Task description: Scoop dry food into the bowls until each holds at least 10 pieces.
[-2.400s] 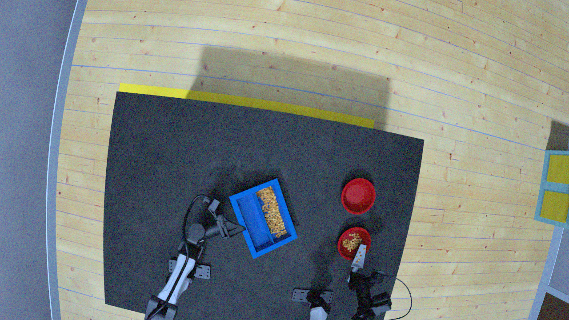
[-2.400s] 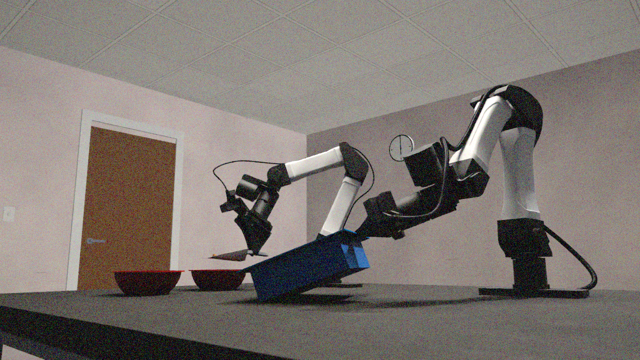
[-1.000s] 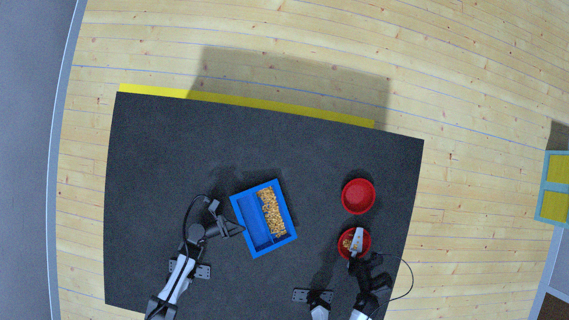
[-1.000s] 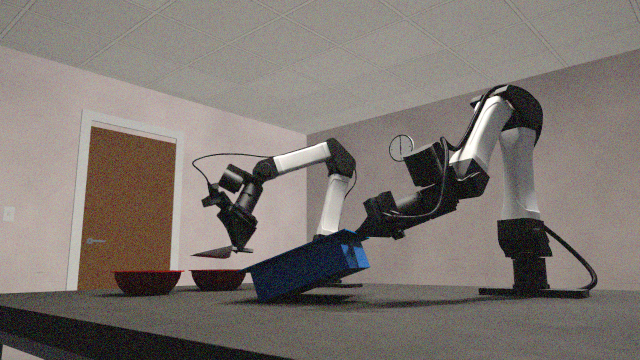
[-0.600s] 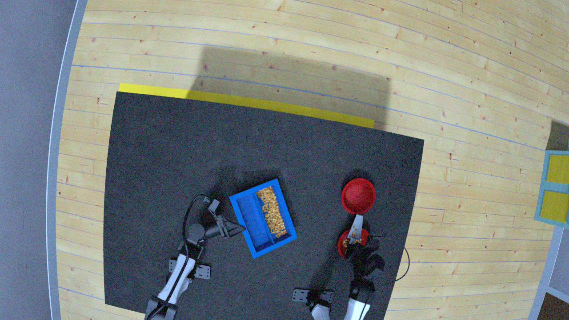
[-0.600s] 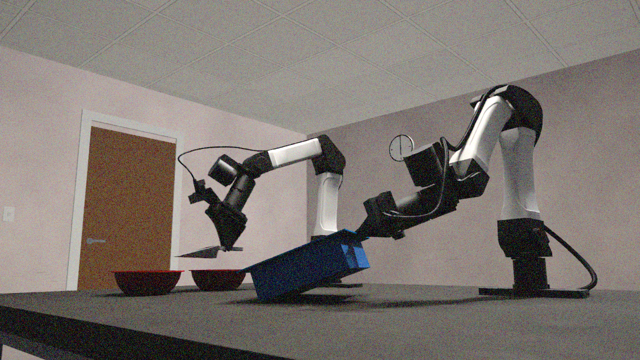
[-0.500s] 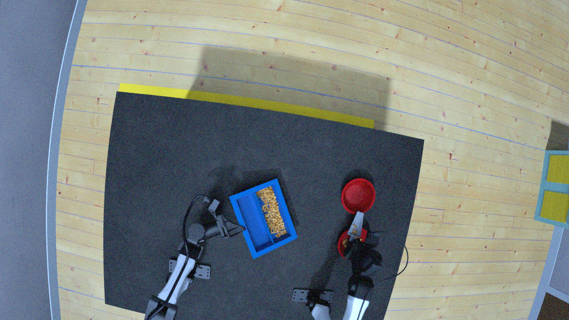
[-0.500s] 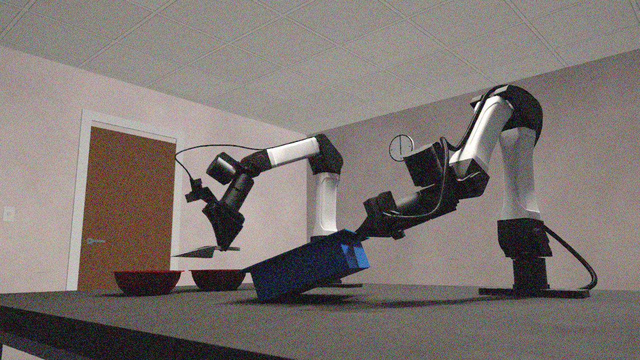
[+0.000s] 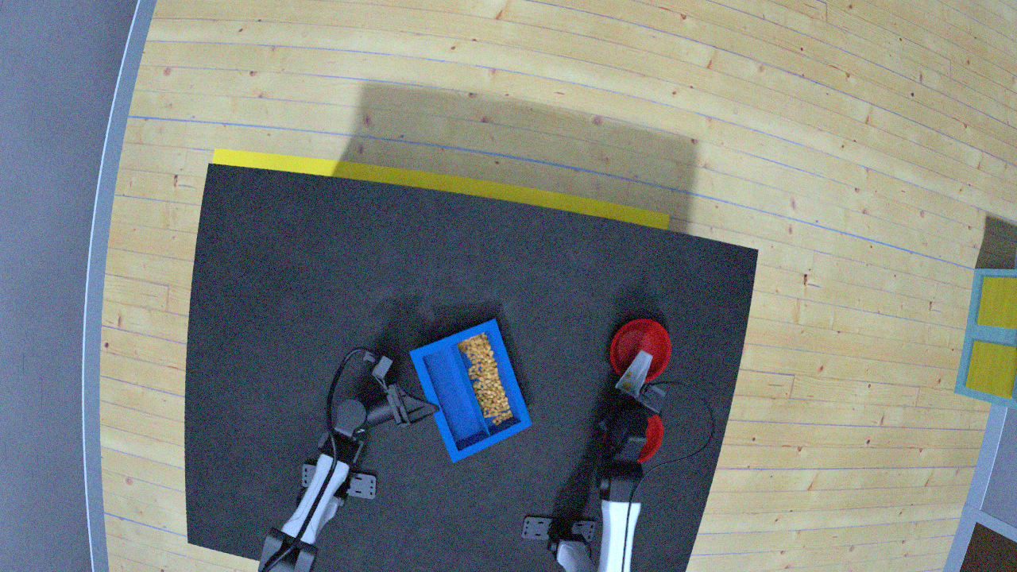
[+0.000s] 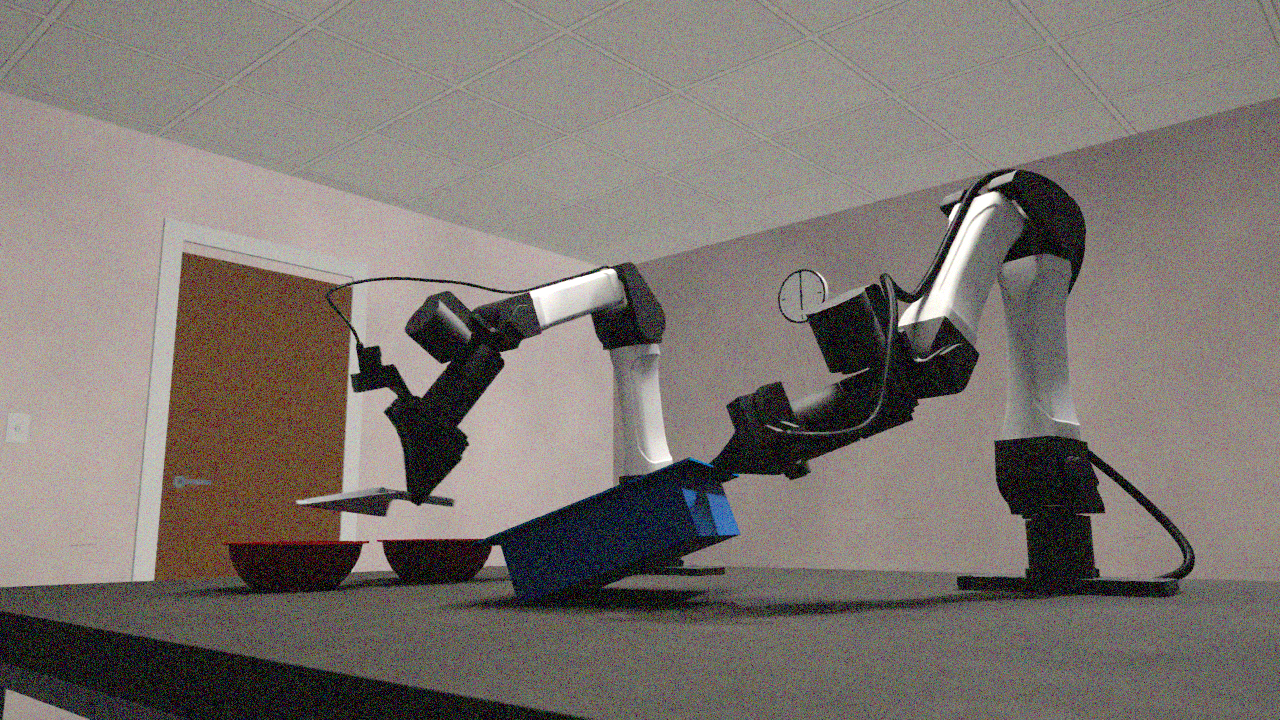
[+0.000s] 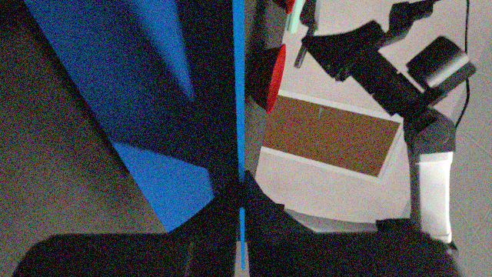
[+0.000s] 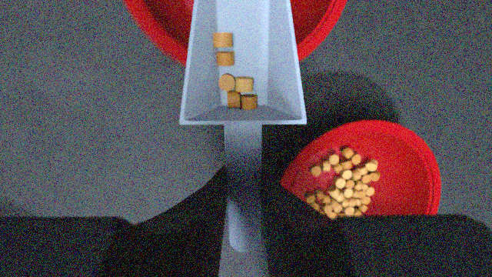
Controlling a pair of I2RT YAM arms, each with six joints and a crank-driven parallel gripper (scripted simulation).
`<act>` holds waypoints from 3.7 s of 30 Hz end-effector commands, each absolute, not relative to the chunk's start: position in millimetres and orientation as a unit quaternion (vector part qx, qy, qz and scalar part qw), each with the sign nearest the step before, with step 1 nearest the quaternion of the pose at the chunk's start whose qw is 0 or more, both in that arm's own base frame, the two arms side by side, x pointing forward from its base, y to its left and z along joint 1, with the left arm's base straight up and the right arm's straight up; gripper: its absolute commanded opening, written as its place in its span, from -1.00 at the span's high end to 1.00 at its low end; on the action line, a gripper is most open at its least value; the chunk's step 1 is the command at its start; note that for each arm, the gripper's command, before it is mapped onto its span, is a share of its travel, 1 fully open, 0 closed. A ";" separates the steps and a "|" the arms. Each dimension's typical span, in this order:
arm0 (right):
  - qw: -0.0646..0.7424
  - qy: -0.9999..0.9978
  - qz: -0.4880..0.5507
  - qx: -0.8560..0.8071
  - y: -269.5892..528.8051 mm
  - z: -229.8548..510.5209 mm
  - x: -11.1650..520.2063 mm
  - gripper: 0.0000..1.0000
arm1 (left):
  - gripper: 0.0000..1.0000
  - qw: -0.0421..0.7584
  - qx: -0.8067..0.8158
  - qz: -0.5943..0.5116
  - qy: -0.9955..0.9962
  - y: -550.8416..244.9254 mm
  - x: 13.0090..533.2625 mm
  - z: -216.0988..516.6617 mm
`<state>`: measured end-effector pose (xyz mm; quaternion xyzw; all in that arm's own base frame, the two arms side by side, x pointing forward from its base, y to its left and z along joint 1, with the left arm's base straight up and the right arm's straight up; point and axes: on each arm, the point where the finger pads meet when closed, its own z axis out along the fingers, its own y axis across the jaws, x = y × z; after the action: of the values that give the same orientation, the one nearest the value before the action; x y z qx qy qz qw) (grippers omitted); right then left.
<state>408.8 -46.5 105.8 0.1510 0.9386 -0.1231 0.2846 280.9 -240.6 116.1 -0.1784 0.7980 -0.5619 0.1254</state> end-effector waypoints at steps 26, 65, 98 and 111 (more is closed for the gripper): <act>0.344 0.906 -0.154 0.193 -31.8 127.0 446.4 1.00 | 1.00 0.168 -0.136 -0.589 0.779 -245.5 291.0 150.8; 0.263 0.941 -0.039 0.212 -32.6 133.5 450.0 1.00 | 1.00 0.168 -0.136 -0.589 0.779 -245.5 291.0 150.8; 0.219 0.926 -0.001 0.309 -26.1 134.2 462.5 1.00 | 1.00 0.168 -0.136 -0.589 0.779 -245.5 291.0 150.8; 0.194 0.905 0.031 0.378 -19.4 144.3 472.5 1.00 | 1.00 0.168 -0.136 -0.589 0.779 -245.5 291.0 150.8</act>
<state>468.9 -20.6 138.0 0.3507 0.9138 0.0159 0.2042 280.9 -240.6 116.1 -0.1784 0.7980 -0.5619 0.1254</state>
